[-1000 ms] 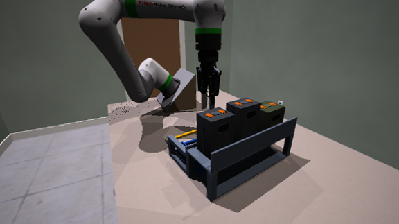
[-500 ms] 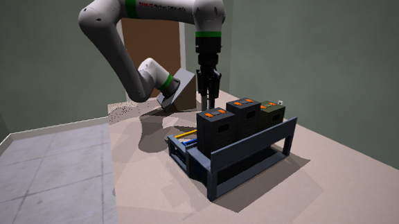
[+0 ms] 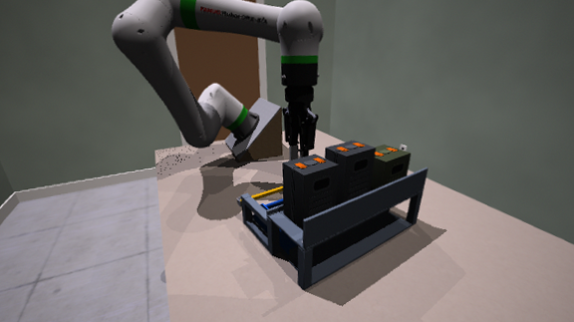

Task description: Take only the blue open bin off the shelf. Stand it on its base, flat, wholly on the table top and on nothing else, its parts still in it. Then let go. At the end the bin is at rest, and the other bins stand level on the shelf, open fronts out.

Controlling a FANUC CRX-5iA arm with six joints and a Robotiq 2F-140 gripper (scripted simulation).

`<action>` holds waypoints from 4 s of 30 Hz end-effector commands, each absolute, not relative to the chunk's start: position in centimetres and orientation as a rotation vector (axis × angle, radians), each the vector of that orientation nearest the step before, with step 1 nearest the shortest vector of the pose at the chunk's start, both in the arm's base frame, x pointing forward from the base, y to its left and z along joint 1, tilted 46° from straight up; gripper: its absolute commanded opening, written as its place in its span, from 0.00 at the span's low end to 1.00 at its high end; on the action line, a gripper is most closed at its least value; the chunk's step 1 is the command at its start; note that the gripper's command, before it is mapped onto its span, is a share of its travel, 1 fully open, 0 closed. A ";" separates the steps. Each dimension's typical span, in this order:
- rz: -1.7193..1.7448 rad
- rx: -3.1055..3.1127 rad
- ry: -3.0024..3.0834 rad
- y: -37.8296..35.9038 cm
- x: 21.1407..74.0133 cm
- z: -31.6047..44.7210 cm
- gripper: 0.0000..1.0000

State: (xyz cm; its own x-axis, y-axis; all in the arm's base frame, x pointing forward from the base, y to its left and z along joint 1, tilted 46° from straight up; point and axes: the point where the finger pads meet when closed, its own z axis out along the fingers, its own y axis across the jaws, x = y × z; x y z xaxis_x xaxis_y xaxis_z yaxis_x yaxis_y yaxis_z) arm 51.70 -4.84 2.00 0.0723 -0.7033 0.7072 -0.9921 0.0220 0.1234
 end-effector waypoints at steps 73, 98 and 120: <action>0.603 1.741 -1.690 -7.6 51.3 -0.7 0.28; 0.603 1.741 -1.690 -8.3 51.2 -1.4 0.28; 0.603 1.741 -1.690 -8.3 51.2 -1.5 0.28</action>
